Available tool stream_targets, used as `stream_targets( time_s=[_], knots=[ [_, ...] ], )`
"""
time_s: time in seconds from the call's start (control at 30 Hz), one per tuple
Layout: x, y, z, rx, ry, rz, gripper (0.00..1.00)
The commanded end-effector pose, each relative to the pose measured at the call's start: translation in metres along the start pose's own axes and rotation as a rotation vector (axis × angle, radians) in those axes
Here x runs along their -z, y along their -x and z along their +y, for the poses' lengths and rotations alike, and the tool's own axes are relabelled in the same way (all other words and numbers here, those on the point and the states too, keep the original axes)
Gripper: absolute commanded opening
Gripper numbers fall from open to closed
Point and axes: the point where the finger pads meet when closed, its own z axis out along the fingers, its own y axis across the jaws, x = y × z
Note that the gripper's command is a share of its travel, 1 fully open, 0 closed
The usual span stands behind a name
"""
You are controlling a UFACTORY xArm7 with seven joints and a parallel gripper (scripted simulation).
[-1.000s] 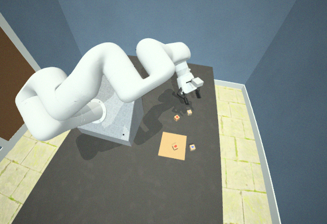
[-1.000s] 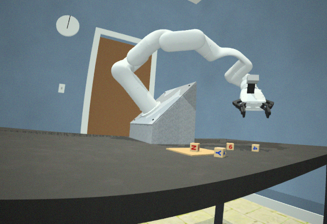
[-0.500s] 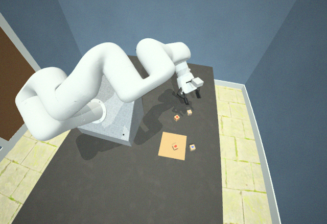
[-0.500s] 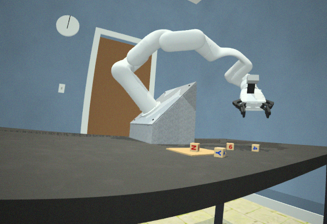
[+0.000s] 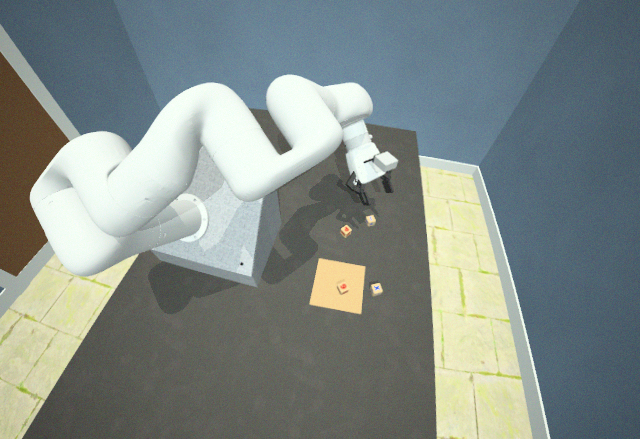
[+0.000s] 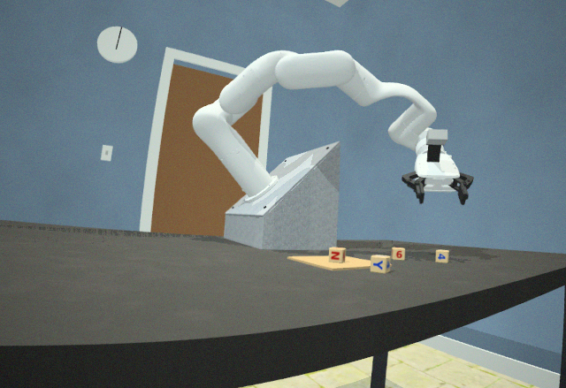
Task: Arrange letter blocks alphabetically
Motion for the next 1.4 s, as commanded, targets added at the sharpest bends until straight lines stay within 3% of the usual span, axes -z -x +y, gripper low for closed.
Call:
stream_targets(
  time_s=[0.0, 0.07, 0.1, 0.23, 0.3, 0.43, 1.37],
  knots=[
    [0.006, 0.002, 0.033, -0.004, -0.002, -0.003, 1.0],
    [0.006, 0.002, 0.033, -0.004, -0.002, -0.003, 1.0],
    [0.007, 0.003, 0.048, -0.004, -0.002, -0.003, 1.0],
    [0.007, 0.003, 0.048, -0.004, -0.002, -0.003, 1.0],
    [0.009, 0.005, 0.077, -0.004, -0.002, -0.002, 1.0],
    [0.009, 0.006, 0.09, -0.004, -0.003, -0.001, 1.0],
    [0.01, 0.006, 0.09, -0.004, -0.003, -0.001, 1.0]
  ],
)
